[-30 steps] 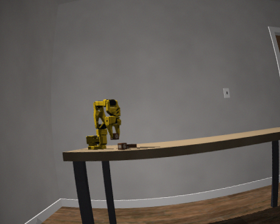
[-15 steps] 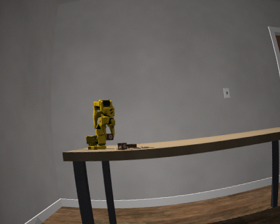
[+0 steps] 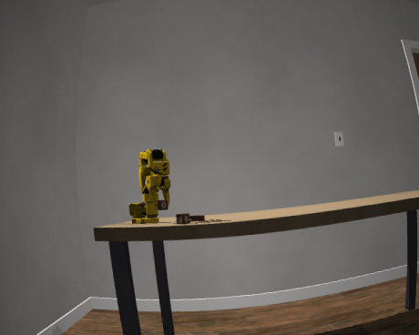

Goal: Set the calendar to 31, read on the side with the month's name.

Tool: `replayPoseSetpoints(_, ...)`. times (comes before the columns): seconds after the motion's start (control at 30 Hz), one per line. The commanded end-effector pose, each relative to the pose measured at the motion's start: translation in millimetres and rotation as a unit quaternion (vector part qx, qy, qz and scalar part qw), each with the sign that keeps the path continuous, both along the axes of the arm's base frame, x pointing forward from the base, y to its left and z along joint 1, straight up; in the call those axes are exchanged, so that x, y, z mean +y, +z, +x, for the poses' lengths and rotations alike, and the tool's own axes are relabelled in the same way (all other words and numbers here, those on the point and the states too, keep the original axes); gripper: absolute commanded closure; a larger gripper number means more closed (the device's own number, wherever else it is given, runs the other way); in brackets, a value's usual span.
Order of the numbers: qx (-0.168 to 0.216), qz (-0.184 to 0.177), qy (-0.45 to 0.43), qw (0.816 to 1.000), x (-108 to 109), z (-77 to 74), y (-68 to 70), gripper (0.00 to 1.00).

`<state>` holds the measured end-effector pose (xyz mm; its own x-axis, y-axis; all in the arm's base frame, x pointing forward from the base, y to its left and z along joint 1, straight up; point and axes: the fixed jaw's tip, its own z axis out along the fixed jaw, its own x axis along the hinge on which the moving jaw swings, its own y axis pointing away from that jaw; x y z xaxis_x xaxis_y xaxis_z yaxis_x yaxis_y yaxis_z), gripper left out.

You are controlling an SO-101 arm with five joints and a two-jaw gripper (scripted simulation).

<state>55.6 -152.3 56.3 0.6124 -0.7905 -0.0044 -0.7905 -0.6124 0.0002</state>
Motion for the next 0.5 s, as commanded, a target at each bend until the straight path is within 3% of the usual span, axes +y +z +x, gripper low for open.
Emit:
replayPoseSetpoints(0.0, -0.011, -0.024, 0.001, 1.0, -4.5, 0.4, 5.9, 1.0)
replayPoseSetpoints(0.47, -0.011, -0.024, 0.001, 1.0, -4.6, 0.4, 4.0, 1.0)
